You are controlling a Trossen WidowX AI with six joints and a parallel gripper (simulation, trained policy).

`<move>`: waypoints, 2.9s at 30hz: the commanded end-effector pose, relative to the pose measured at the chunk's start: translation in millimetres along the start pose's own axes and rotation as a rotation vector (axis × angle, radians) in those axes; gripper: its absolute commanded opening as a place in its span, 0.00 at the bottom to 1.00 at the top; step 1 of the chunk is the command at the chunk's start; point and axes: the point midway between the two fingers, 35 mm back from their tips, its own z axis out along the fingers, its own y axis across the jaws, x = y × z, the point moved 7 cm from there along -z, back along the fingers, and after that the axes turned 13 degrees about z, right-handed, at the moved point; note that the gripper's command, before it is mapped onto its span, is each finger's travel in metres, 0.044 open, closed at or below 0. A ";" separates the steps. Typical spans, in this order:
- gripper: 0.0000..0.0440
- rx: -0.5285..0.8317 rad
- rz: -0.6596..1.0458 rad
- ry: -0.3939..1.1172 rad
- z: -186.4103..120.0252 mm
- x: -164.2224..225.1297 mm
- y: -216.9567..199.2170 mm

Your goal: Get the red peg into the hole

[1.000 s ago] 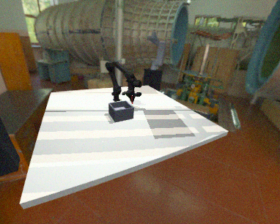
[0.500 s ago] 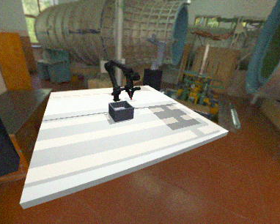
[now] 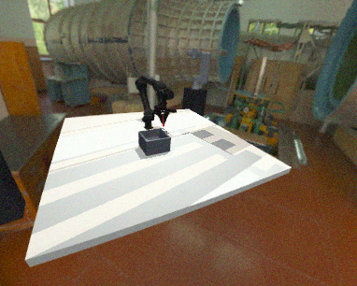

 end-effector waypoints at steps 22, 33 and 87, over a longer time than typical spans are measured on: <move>0.00 -0.004 0.113 -0.113 33.7 -75.2 12.3; 0.02 0.012 0.141 -0.098 53.9 -95.7 14.0; 0.34 0.199 -0.096 0.021 97.1 -155.9 46.0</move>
